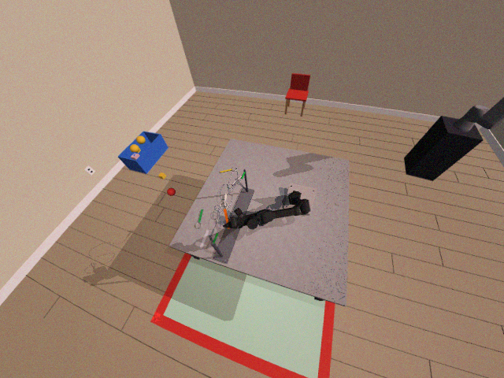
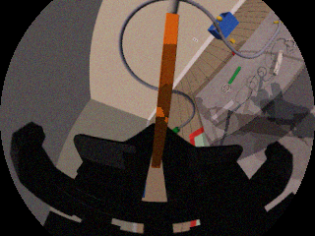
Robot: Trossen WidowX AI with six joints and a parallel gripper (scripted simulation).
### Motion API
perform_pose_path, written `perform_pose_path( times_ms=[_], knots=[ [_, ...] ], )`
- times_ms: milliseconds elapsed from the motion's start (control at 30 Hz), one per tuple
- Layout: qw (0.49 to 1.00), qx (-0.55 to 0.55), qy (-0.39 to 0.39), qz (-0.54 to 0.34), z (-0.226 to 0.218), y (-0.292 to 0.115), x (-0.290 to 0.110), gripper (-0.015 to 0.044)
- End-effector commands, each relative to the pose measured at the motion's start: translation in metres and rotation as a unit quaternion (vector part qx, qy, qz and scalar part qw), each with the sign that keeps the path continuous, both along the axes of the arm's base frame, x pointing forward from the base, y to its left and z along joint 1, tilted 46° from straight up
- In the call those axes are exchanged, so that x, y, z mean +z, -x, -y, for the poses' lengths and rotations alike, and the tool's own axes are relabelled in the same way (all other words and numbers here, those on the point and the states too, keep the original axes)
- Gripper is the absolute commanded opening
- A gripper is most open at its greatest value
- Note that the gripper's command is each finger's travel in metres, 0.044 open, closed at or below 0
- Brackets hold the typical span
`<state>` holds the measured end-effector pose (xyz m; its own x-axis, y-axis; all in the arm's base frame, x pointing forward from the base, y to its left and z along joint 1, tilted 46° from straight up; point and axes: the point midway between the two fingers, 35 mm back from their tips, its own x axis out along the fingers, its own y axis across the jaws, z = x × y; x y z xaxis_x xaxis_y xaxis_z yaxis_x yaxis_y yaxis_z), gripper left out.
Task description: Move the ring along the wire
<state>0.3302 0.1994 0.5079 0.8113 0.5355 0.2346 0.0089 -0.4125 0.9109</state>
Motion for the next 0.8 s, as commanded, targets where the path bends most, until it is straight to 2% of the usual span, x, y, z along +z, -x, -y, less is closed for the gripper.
perform_pose_path(
  times_ms=[0, 767],
  knots=[
    [1.0, -0.001, -0.029, -0.009, 0.001, -0.001, -0.001, -0.015],
    [0.983, 0.004, -0.18, -0.028, 0.011, -0.002, 0.013, -0.015]
  ],
)
